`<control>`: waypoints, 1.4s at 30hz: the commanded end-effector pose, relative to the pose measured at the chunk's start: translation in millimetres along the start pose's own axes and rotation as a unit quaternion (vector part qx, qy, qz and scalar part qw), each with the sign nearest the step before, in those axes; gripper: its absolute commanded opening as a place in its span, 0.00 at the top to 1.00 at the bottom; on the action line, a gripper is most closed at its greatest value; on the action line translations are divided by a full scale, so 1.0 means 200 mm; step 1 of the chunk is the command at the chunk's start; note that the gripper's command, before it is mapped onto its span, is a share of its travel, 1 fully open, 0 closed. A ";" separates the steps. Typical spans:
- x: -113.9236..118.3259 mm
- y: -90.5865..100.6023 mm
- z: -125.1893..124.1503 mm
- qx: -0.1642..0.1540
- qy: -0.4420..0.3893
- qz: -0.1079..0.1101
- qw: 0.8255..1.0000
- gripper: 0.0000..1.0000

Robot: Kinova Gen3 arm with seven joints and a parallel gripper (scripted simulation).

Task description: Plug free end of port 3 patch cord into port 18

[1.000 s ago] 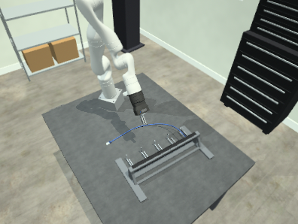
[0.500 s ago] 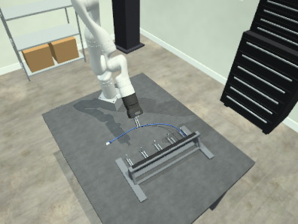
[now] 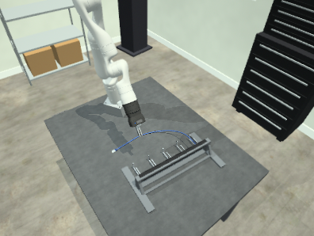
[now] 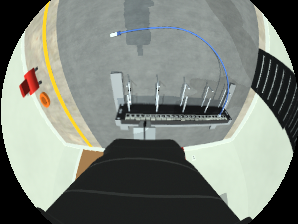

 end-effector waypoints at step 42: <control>-0.05 -0.07 -0.01 0.000 -0.003 -0.003 1.000 1.00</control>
Point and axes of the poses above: the point where the finger pads meet when closed, its own y axis back along the fingers, its own x axis across the jaws, z = x × y, the point moved 4 cm from there along y, back along the fingers, and after that the axes turned 9 degrees about y, right-handed, at the moved point
